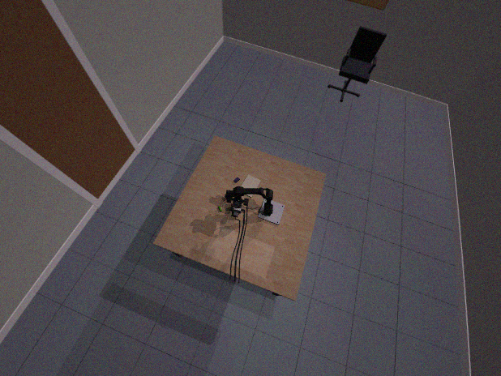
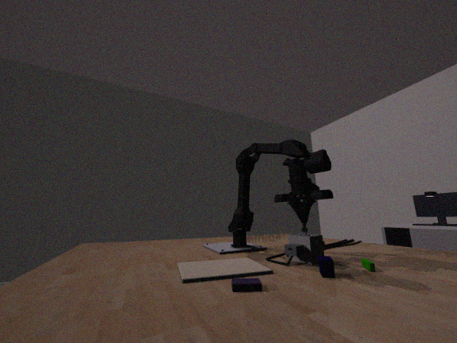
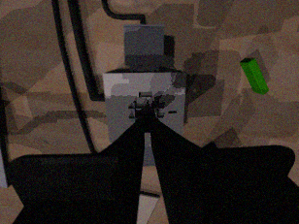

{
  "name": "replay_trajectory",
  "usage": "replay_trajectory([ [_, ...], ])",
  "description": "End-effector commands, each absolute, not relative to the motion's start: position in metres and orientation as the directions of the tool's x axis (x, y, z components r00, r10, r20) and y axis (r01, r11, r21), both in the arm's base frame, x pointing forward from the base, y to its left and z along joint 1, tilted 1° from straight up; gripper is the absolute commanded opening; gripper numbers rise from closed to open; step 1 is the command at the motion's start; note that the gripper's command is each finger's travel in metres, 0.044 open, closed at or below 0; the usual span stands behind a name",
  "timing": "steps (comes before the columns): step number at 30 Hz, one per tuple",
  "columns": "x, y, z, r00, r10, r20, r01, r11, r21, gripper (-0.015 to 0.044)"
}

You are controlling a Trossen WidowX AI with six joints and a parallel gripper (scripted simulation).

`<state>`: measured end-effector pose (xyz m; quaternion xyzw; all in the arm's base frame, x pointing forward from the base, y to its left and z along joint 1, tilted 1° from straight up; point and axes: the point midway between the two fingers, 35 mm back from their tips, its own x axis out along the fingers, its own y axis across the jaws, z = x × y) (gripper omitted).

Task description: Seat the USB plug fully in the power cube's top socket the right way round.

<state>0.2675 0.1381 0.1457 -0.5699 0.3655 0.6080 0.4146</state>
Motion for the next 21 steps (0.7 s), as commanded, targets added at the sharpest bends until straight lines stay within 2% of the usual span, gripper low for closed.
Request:
replay_trajectory([
  [1, 0.2677, 0.1387, 0.145, -0.007, 0.092, -0.996, -0.919, -0.393, -0.03, 0.0],
  [21, 0.2678, 0.1387, 0.1426, -0.007, 0.092, -0.996, -0.919, -0.393, -0.03, 0.0],
])
